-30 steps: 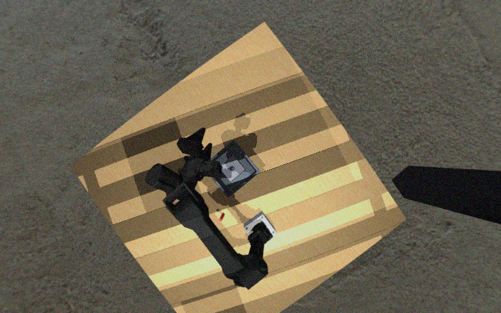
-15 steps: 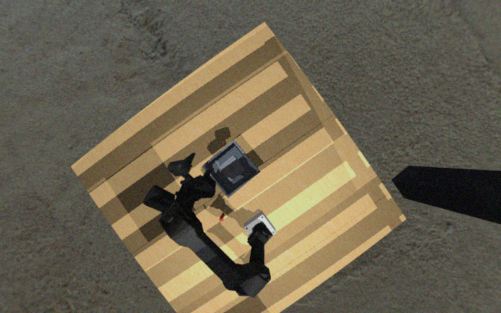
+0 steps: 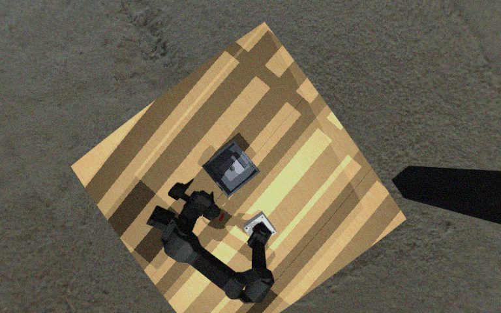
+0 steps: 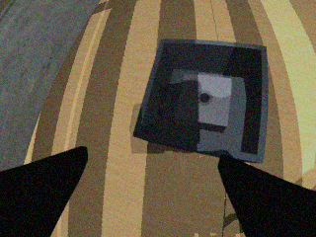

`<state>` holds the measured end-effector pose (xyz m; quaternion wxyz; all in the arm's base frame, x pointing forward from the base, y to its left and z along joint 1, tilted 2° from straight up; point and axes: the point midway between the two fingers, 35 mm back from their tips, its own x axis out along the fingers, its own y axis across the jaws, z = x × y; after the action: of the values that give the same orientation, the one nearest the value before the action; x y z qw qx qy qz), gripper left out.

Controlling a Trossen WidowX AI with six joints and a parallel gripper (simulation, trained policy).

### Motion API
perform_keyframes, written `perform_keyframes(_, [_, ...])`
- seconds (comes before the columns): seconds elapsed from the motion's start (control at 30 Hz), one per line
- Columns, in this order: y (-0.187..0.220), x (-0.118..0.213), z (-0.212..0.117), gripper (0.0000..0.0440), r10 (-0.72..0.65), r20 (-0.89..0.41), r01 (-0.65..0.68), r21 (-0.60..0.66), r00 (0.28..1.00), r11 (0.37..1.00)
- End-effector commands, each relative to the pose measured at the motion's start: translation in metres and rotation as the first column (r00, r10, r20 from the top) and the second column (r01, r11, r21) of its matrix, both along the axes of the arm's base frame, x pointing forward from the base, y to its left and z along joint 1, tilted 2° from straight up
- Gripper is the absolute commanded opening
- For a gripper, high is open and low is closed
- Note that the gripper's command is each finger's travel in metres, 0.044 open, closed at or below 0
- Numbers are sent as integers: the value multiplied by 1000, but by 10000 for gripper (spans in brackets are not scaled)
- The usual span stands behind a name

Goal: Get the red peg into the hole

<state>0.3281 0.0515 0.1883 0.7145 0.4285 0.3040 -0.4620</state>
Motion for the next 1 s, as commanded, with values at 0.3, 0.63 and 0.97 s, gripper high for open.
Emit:
perform_keyframes(0.3, [39, -70, -32, 440, 293, -314, -292, 52, 903, 955])
perform_keyframes(0.63, [62, -126, -65, 440, 470, -503, -460, 153, 726, 875])
perform_keyframes(0.97, [68, -150, -107, 440, 538, -560, -527, 200, 630, 826])
